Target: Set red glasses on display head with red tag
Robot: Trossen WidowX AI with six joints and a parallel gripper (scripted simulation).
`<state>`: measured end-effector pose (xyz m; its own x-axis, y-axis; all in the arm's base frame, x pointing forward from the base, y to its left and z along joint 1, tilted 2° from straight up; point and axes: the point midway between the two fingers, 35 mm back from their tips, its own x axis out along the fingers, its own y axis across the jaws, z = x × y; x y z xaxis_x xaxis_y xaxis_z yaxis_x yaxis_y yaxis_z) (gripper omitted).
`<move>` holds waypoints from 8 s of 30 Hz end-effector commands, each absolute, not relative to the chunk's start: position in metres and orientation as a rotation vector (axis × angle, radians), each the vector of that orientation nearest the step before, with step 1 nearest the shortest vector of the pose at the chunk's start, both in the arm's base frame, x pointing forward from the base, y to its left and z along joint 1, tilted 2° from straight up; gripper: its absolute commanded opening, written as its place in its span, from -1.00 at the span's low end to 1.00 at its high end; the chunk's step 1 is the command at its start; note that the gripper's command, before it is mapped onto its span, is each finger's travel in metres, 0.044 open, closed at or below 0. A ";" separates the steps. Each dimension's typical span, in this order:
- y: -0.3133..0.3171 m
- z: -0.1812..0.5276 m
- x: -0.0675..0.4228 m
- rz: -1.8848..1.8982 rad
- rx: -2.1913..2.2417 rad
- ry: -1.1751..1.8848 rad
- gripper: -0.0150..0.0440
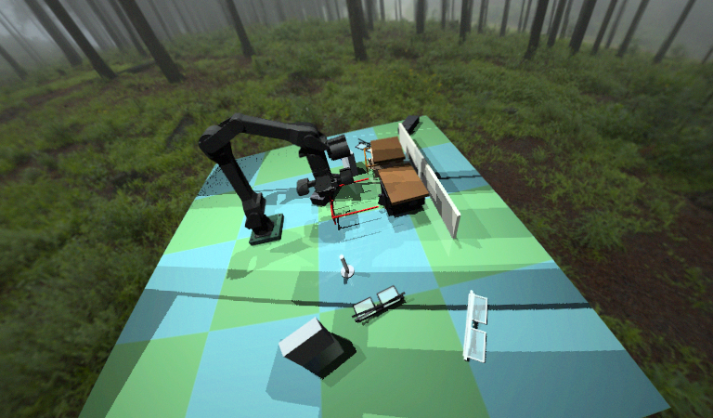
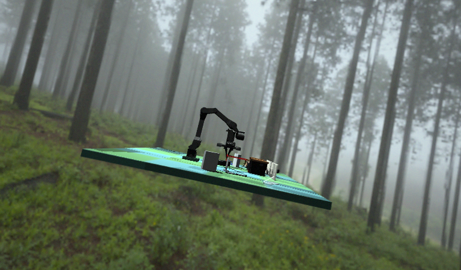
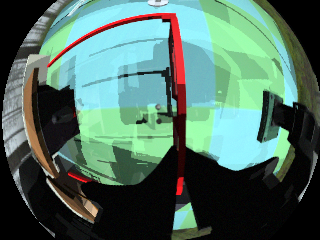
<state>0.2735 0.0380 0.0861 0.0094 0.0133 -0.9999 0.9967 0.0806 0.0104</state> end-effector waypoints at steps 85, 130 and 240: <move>0.044 0.084 0.365 -1.128 1.167 1.236 -0.49; 0.049 0.086 0.423 -1.124 1.170 1.232 -0.49; 0.050 0.084 0.427 -1.124 1.170 1.232 -0.49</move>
<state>0.4273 0.0502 0.0849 0.0305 0.0139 -0.9994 0.9966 0.0761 0.0315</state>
